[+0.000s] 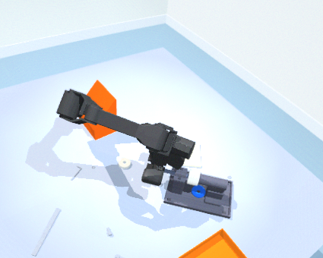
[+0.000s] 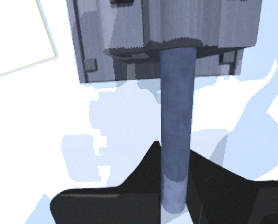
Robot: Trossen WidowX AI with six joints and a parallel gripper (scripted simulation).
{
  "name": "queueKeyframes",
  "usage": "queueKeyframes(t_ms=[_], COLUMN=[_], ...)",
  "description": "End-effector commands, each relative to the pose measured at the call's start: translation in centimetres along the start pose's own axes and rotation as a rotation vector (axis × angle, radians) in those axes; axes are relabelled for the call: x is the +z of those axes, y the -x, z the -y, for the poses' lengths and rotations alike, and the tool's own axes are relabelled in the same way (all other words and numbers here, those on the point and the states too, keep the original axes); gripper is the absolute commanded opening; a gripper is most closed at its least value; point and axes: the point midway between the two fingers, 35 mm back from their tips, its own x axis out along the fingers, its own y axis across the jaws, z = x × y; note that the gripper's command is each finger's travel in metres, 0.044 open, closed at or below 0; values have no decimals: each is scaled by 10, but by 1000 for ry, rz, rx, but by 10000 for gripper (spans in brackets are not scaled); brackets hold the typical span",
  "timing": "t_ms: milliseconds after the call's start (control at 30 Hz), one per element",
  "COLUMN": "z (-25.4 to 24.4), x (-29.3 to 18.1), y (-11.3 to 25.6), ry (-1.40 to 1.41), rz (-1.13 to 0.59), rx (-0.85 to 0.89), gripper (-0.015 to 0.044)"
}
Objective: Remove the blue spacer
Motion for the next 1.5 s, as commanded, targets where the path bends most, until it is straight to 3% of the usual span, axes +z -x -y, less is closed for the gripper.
queueKeyframes(t_ms=[0, 1467], z=[0, 1], x=[4, 20], y=[3, 3], ry=[-3, -4], rz=[10, 10], rx=[2, 2], gripper=[0, 0])
